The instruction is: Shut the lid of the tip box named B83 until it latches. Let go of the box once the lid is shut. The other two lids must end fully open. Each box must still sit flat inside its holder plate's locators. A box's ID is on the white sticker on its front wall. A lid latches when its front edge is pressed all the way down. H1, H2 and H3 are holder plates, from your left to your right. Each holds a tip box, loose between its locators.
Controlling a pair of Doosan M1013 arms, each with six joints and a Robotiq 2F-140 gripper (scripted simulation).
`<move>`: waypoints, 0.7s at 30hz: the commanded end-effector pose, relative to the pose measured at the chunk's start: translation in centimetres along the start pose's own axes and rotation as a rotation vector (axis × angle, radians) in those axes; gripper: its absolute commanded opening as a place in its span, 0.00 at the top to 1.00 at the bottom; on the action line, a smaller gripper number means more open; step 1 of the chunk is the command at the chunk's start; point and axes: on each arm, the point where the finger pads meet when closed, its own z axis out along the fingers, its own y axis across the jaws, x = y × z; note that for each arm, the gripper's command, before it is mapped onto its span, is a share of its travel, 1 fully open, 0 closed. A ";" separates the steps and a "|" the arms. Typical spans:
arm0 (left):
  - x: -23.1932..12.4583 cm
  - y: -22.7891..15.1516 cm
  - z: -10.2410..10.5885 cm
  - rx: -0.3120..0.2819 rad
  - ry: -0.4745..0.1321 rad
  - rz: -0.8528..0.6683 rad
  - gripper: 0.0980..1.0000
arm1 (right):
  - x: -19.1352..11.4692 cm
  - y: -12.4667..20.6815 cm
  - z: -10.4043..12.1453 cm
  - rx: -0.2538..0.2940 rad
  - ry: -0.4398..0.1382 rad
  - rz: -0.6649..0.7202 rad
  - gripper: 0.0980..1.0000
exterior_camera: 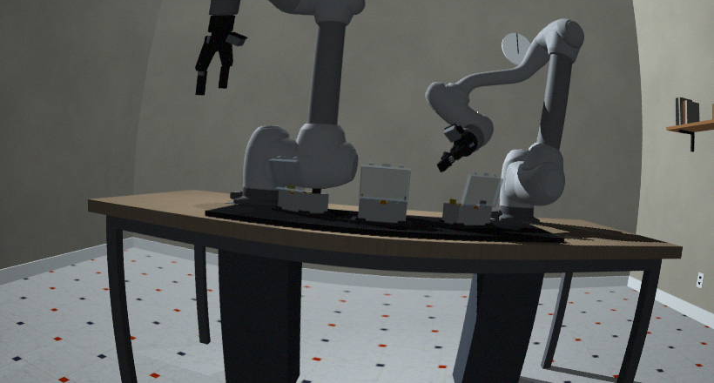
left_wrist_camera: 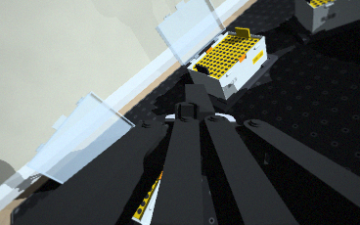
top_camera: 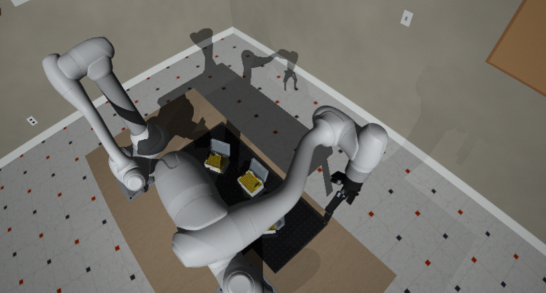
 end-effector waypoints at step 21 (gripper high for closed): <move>0.1 0.0 0.0 0.000 0.001 0.000 1.00 | -7.9 4.6 0.2 -0.064 0.085 0.689 0.00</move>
